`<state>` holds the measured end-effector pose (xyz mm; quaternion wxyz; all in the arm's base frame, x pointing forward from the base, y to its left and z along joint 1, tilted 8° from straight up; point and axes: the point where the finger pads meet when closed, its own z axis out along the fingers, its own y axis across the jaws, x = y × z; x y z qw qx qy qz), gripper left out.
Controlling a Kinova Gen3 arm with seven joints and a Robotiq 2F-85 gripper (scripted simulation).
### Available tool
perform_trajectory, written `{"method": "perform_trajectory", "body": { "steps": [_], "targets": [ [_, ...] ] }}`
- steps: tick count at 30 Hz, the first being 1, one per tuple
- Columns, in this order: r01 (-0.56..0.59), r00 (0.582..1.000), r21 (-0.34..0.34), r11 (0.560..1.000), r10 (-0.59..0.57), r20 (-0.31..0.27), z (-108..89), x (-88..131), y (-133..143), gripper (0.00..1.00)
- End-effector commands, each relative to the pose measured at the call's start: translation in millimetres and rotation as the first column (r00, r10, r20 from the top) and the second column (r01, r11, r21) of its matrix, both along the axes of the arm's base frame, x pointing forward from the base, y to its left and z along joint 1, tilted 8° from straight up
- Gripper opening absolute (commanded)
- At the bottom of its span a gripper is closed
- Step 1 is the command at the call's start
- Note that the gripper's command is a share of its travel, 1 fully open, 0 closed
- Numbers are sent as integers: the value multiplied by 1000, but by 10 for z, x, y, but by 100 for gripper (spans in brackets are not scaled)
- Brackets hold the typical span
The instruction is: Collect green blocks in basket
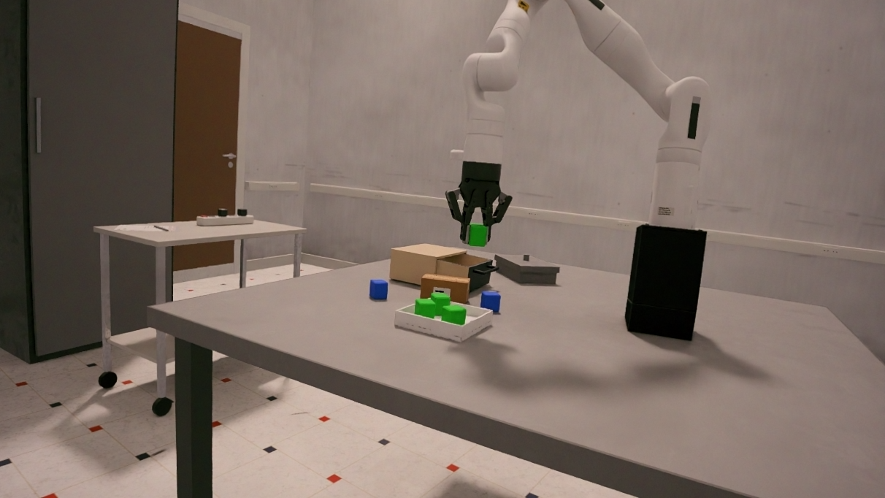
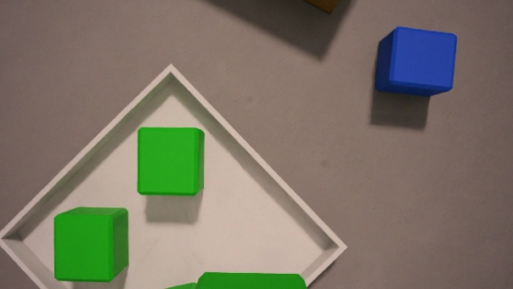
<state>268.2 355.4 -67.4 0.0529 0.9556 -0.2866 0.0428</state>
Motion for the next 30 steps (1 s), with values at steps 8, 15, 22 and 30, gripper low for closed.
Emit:
{"method": "perform_trajectory", "body": {
  "steps": [8, 15, 22, 30],
  "targets": [
    [0, 1000, 2, 1000, 0, 1, -80, 8, -3, 10],
    [0, 1000, 2, 1000, 0, 1, -144, 12, -11, 10],
    [0, 1000, 2, 1000, 0, 1, -257, 18, -24, 10],
    [0, 1000, 2, 1000, 0, 1, -374, 24, -38, 10]
  ]
}}
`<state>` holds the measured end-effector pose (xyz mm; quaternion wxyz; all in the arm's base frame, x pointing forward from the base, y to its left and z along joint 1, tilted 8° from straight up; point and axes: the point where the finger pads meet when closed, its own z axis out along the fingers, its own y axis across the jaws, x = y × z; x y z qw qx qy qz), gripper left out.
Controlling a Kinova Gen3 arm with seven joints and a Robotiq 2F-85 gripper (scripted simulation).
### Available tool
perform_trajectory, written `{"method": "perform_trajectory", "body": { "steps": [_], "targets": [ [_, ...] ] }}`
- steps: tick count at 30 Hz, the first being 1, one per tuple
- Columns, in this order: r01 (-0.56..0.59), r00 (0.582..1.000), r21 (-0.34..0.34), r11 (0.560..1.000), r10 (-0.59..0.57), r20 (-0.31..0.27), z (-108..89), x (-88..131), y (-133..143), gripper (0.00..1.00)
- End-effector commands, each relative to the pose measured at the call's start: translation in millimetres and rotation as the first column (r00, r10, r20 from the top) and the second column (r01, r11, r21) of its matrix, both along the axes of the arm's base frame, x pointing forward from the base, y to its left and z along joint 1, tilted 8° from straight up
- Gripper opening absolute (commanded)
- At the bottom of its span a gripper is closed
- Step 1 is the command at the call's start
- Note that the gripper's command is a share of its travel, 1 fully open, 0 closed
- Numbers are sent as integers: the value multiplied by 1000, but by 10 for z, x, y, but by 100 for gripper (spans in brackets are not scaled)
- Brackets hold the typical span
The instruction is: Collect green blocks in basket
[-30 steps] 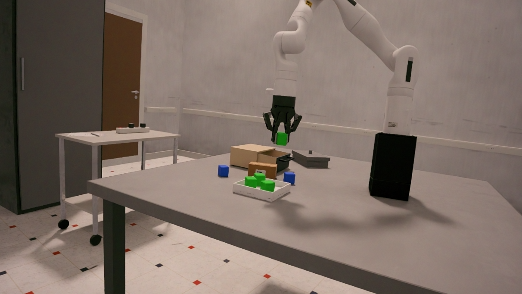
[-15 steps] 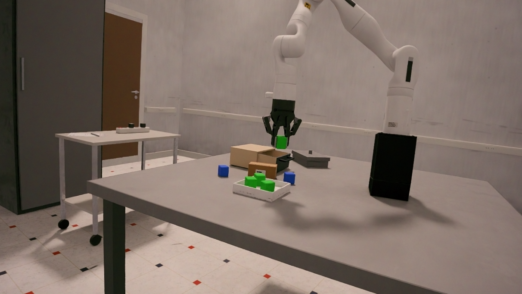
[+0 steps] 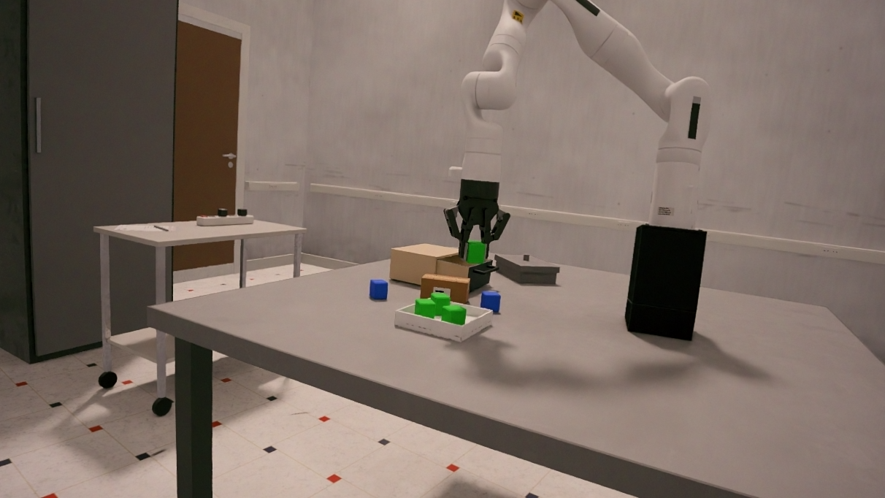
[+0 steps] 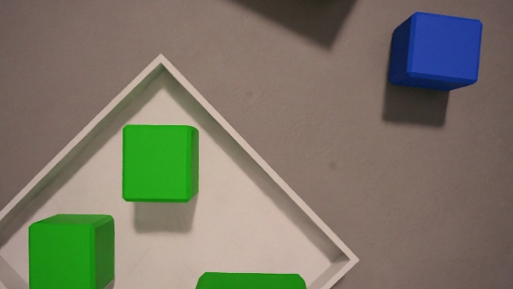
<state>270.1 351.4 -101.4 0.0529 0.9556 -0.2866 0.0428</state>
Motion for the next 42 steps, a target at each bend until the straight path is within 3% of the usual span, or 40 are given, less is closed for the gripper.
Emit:
{"method": "perform_trajectory", "body": {
  "steps": [1, 42],
  "targets": [
    [0, 1000, 1, 1000, 0, 1, -54, 7, -1, 10],
    [0, 1000, 1, 1000, 0, 1, -912, 55, -102, 10]
  ]
}}
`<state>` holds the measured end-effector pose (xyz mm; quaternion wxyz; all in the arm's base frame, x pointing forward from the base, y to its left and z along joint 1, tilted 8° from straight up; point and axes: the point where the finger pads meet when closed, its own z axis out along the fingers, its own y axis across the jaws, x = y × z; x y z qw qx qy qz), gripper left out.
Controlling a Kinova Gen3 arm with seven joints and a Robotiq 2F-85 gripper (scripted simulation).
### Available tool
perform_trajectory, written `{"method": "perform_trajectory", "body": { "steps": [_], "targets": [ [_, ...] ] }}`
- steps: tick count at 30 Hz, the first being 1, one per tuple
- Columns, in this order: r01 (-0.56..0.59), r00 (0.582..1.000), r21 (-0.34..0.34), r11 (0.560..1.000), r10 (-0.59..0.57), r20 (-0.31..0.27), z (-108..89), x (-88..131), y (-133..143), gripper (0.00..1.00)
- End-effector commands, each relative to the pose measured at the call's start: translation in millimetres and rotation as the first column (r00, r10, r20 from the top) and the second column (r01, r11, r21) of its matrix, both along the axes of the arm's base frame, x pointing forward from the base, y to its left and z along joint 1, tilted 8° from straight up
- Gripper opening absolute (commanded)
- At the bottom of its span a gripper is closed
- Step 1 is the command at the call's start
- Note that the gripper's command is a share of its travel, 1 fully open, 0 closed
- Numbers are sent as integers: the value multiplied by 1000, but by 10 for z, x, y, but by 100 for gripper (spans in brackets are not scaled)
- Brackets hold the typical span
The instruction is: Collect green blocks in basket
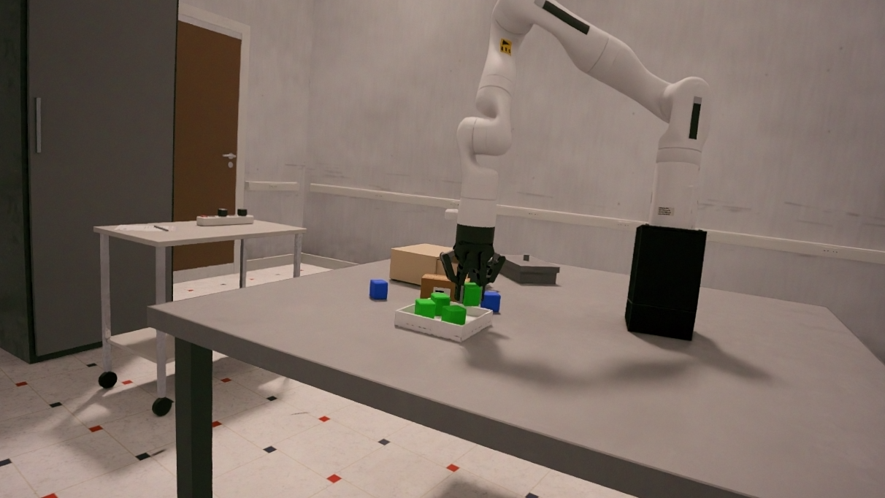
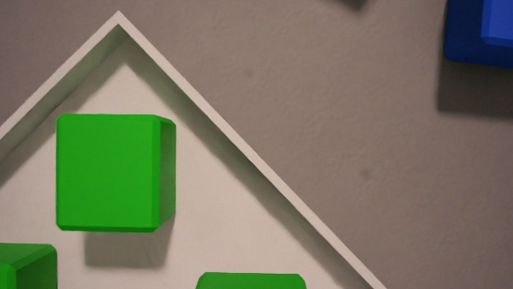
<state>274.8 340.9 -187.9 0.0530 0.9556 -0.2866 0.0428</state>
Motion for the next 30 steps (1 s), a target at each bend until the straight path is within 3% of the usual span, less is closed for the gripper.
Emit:
{"method": "perform_trajectory", "body": {
  "steps": [1, 30],
  "targets": [
    [0, 1000, 2, 1000, 0, 1, -65, 9, 0, 10],
    [0, 1000, 2, 1000, 0, 1, -304, 22, -28, 10]
  ]
}}
